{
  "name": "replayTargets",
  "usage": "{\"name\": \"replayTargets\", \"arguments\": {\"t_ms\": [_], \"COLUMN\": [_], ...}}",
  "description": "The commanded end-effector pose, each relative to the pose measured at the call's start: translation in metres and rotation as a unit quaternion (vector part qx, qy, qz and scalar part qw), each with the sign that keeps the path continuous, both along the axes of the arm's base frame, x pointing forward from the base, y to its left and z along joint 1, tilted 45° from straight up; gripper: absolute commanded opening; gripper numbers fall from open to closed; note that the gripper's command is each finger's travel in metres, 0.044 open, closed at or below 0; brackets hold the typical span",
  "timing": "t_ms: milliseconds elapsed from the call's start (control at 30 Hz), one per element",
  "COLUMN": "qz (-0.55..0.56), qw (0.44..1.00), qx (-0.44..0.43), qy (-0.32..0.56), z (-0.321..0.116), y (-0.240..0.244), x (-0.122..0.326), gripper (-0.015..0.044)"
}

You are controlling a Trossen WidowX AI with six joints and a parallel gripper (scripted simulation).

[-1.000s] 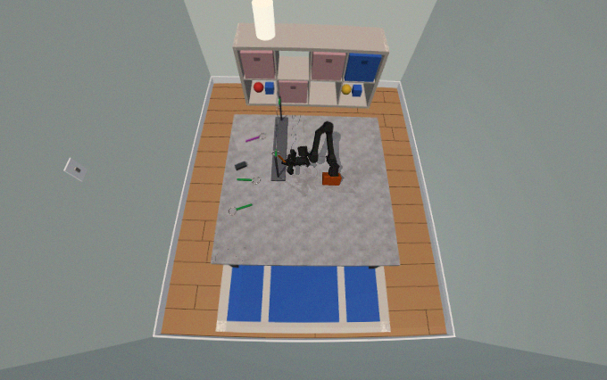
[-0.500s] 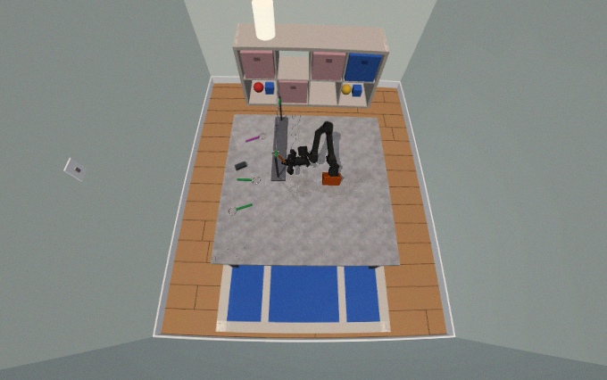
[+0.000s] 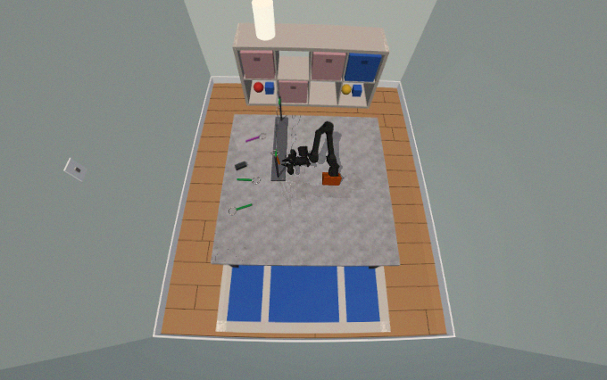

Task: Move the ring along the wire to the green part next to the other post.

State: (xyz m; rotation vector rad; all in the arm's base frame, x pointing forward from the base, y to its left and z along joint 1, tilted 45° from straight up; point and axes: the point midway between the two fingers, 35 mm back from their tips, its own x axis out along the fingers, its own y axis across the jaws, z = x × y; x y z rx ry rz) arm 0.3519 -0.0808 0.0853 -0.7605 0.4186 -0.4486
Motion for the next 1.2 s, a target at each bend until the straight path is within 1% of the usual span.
{"name": "replayTargets", "arguments": {"t_ms": [0, 400, 1167], "qz": [0.0, 0.0, 0.0], "qw": [1.0, 1.0, 1.0], "qx": [0.001, 0.0, 0.0], "qy": [0.0, 0.002, 0.002], "z": [0.002, 0.008, 0.008], "y": [0.005, 0.025, 0.025], "x": [-0.007, -0.039, -0.04], "gripper": [0.016, 0.016, 0.016]}}
